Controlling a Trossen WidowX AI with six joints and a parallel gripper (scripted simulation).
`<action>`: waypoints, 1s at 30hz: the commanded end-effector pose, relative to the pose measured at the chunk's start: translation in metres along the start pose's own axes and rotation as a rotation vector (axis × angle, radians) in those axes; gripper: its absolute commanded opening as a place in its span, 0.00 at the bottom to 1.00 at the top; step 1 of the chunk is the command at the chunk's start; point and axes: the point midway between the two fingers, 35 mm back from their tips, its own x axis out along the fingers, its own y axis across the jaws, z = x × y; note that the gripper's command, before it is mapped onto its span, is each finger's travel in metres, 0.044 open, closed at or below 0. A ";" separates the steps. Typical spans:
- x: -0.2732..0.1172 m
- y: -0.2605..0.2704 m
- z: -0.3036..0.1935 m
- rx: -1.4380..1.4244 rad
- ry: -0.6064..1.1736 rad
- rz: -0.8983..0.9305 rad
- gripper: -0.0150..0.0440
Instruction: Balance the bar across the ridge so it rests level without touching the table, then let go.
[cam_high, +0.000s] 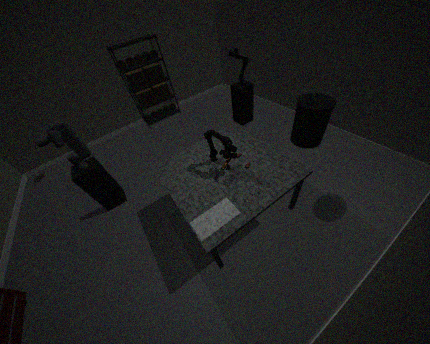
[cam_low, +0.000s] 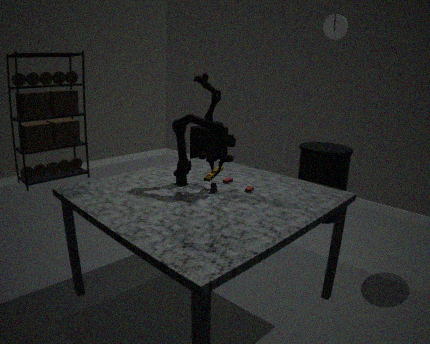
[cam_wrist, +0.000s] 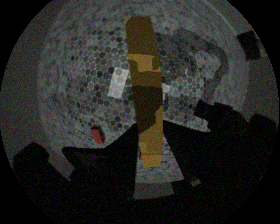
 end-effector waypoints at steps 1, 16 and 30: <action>0.000 -0.002 -0.004 0.002 0.002 0.006 0.25; 0.023 -0.001 -0.005 0.002 0.002 0.006 0.25; 0.042 -0.002 -0.004 0.001 0.002 0.005 0.25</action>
